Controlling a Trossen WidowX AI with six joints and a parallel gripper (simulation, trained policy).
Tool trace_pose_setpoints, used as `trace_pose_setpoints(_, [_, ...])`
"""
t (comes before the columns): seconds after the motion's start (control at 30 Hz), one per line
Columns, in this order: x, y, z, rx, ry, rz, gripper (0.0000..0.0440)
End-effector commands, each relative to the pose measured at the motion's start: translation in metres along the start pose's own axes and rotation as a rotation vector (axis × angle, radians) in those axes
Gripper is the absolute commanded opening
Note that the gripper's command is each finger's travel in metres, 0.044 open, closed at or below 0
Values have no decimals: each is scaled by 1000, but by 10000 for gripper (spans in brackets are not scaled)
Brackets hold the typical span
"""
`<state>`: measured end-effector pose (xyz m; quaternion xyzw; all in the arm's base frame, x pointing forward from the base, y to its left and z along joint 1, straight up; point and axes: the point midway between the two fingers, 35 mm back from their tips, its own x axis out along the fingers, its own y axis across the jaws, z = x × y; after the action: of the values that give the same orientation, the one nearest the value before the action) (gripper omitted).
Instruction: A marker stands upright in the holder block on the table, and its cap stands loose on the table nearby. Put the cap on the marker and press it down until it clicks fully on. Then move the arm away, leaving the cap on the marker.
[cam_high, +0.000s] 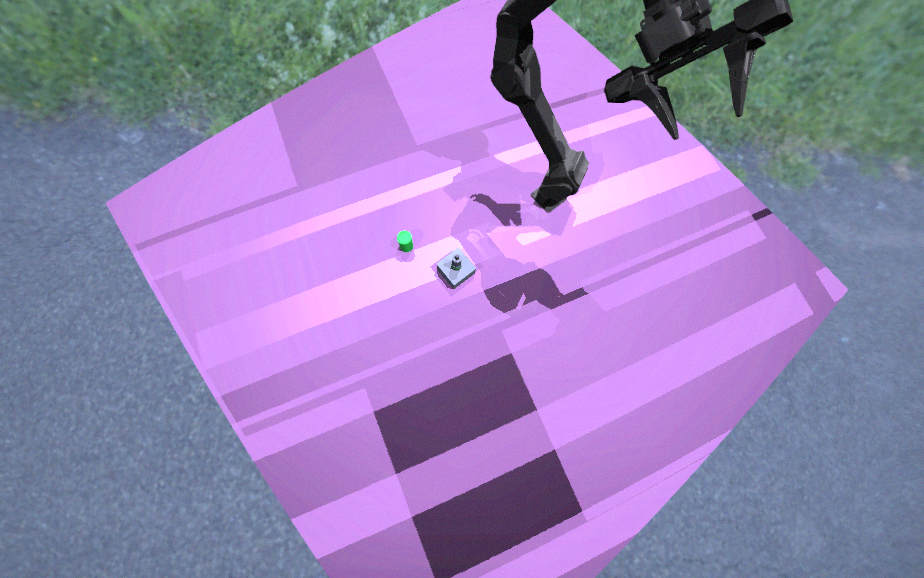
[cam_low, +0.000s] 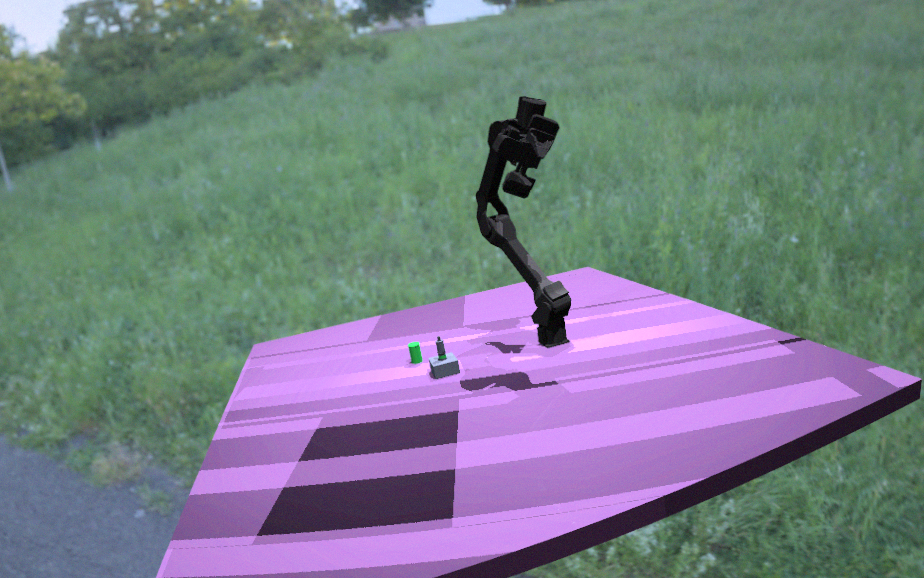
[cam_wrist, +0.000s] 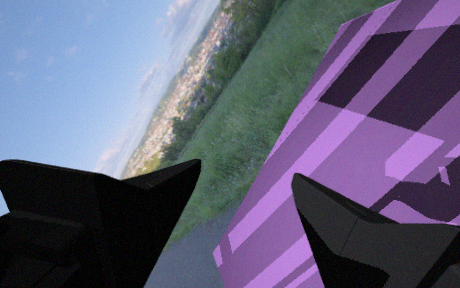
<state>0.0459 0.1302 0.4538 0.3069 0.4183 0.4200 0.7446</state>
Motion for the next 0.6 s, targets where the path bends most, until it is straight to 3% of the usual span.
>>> trace_pose_setpoints(0.0, [3,1,-2,19,2,-16,318])
trace_pose_setpoints(0.57, [28,1,-6,76,-35,-146,321])
